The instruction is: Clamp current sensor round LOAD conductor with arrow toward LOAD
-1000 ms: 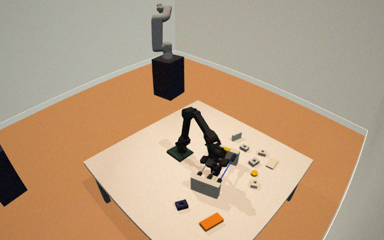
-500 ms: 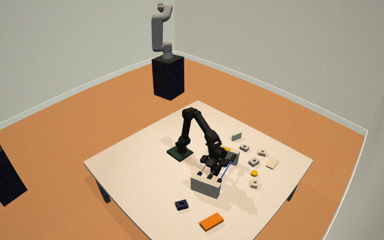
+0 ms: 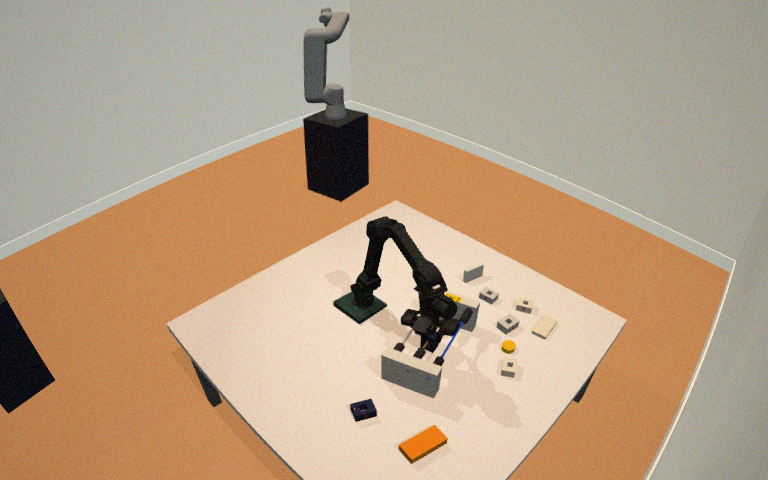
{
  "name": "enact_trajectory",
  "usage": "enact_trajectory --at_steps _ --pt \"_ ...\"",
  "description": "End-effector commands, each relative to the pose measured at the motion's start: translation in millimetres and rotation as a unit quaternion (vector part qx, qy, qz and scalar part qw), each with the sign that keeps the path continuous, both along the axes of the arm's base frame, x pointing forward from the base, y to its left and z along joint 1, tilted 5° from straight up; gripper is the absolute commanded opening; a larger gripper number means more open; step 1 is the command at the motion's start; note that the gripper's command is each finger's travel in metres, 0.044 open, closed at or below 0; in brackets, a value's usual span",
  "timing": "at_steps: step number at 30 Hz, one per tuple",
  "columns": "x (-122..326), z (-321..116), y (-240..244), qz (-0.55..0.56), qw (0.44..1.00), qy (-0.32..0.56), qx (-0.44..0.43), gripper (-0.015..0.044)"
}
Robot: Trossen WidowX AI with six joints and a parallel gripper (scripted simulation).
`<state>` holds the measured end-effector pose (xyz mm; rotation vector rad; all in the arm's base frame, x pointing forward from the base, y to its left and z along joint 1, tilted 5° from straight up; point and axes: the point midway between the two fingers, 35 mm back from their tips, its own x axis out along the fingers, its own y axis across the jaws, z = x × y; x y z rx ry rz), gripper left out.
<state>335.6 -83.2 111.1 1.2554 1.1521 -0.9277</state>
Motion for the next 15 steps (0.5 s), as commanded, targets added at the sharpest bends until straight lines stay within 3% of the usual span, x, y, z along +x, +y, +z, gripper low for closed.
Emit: enact_trajectory --at_steps 1,11,15 --pt "0.1 -5.7 -0.2 -0.001 1.0 0.002 -0.001 0.0" --pt "0.1 -0.4 -0.1 0.0 1.0 0.0 0.0 0.0257" --pt "0.1 -0.4 -0.1 0.0 1.0 0.0 0.0 0.0257"
